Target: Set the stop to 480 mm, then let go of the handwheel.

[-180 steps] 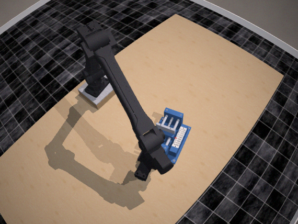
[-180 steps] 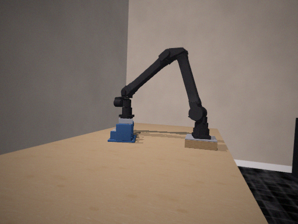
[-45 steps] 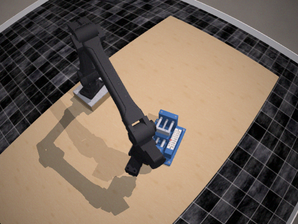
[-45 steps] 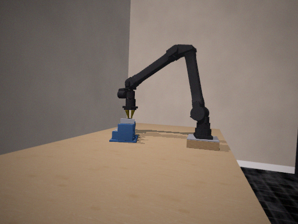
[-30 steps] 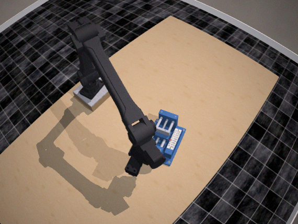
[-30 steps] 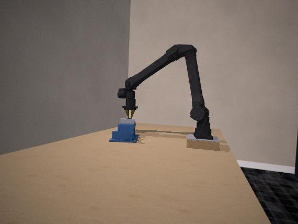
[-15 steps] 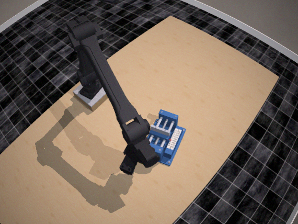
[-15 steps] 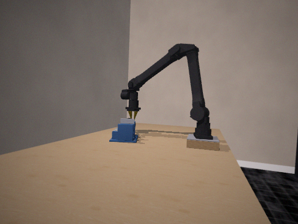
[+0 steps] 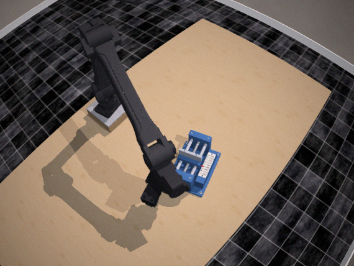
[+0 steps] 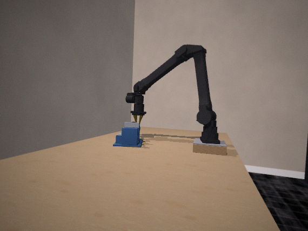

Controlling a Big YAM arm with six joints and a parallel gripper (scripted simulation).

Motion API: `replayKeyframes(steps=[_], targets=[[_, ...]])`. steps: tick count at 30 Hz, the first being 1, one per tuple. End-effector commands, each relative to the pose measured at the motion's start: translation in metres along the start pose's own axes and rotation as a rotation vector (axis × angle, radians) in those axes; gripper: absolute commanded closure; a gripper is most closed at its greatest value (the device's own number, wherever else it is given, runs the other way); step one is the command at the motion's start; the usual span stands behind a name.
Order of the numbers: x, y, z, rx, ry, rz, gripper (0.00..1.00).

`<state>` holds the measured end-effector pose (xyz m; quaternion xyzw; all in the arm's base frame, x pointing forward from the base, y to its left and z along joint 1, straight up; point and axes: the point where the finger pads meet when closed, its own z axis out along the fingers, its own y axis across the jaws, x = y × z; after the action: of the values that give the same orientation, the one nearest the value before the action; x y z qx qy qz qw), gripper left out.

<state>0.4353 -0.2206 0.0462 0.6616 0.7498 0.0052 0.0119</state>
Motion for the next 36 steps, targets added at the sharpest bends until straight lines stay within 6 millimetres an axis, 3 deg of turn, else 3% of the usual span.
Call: replayKeyframes(steps=[1, 36], targets=[[-0.005, -0.014, 0.01, 0.03, 0.008, 0.002, 0.94], [-0.007, -0.013, 0.028, 0.019, 0.0, 0.003, 0.94]])
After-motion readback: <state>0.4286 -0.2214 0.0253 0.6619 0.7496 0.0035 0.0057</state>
